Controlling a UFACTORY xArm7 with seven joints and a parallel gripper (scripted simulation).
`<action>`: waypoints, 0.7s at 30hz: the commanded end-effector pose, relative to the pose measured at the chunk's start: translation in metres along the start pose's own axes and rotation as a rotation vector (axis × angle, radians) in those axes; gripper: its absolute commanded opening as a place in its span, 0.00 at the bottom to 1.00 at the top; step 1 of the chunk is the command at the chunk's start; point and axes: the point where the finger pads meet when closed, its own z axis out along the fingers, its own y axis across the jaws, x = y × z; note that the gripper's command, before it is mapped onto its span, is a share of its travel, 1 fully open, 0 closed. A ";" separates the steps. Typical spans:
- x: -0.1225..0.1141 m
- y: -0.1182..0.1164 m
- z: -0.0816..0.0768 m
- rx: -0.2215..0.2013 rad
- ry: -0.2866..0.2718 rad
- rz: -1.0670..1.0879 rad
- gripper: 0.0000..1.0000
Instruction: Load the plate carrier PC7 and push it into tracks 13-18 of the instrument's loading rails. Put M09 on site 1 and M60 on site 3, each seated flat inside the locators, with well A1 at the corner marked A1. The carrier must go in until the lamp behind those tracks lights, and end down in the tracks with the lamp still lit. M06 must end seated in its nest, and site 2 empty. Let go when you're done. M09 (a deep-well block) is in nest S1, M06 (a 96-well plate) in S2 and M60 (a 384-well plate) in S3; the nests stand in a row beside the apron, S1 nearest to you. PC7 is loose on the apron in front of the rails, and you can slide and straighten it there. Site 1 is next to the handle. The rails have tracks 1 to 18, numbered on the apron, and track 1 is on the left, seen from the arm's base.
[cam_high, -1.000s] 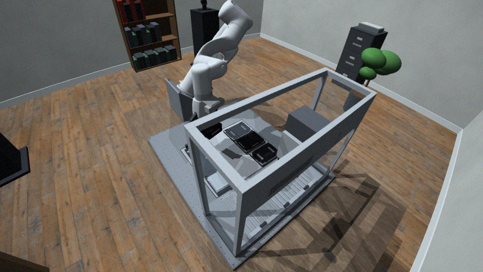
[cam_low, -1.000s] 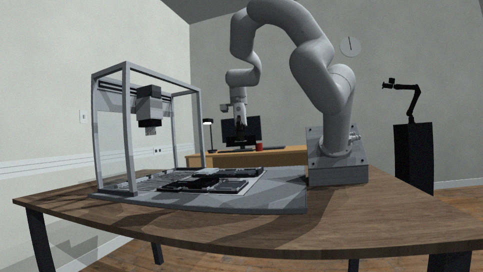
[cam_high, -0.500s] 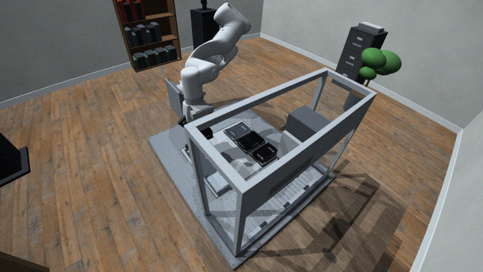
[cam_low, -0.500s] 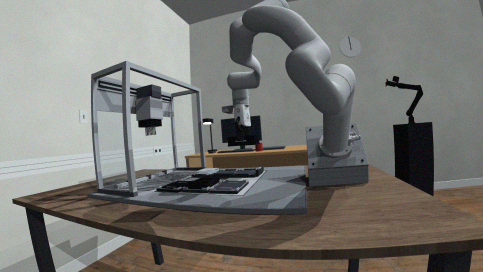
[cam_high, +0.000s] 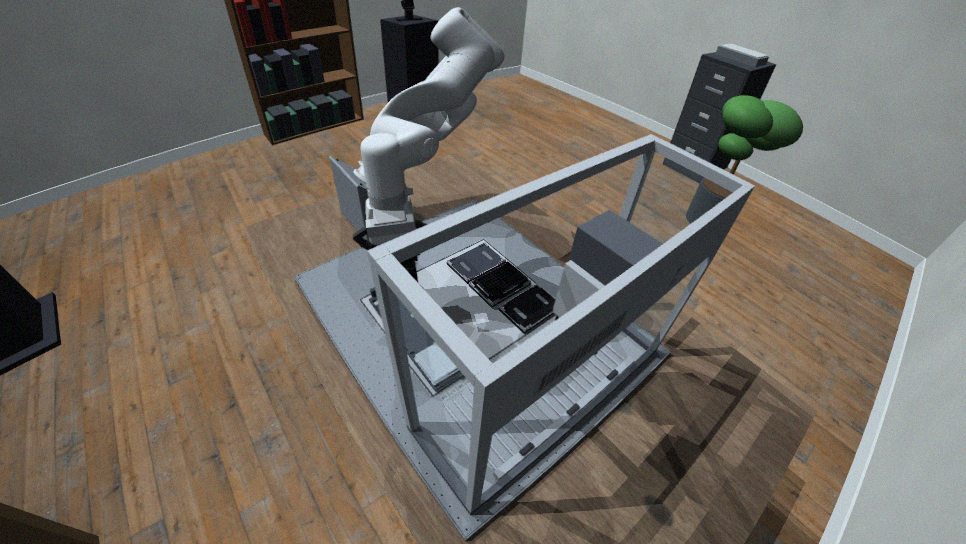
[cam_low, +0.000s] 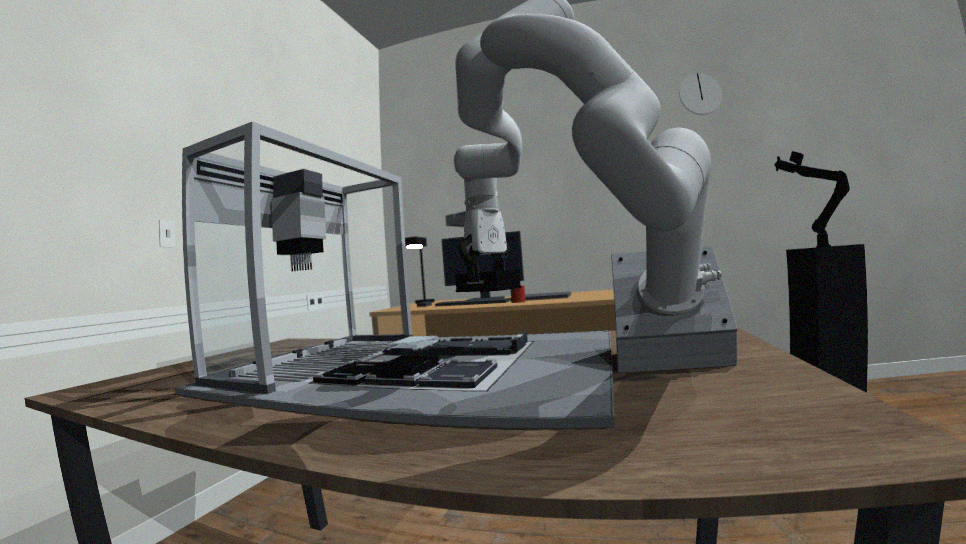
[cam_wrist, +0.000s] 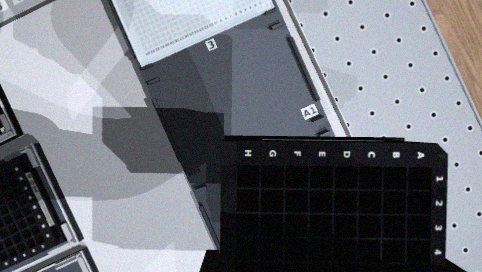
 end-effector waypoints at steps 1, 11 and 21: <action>0.001 0.001 -0.002 -0.005 0.001 0.140 0.00; 0.001 0.001 -0.002 -0.004 0.002 0.407 0.00; 0.001 0.001 -0.002 -0.004 0.003 0.740 0.00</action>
